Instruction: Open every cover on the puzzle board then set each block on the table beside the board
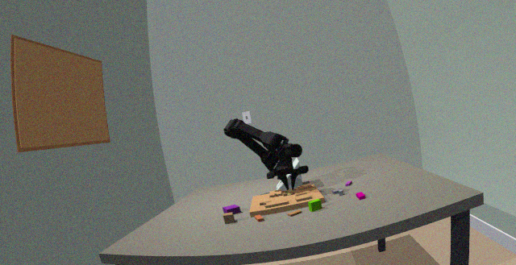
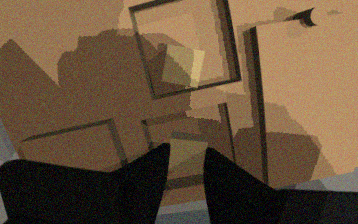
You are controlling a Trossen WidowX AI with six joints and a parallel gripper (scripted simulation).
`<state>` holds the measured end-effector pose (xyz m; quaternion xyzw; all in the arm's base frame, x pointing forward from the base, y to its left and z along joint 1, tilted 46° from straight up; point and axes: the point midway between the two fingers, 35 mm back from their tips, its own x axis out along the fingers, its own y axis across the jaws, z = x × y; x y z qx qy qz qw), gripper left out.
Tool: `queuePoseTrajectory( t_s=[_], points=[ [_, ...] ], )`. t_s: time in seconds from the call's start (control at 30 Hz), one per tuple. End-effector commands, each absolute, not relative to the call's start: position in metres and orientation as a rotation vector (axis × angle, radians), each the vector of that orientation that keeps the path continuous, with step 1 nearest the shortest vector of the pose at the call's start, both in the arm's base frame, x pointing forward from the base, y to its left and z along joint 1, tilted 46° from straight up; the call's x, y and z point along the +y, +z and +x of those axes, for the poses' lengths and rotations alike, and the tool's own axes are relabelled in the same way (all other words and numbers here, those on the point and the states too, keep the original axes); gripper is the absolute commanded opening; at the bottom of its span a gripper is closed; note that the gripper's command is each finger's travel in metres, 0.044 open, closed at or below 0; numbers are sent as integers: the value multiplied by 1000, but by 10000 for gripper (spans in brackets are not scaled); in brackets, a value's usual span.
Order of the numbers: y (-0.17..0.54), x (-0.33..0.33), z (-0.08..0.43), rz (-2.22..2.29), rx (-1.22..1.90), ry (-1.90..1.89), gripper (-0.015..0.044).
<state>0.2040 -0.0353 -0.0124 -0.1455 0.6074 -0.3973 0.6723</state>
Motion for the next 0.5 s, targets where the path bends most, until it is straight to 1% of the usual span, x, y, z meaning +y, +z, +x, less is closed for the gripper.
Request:
queuePoseTrajectory(
  t_s=[0.0, 0.47],
  points=[
    [-9, -31, 205, -321, 1367, -896, 80],
    [4, -18, 205, -324, 1369, -896, 80]
  ],
)
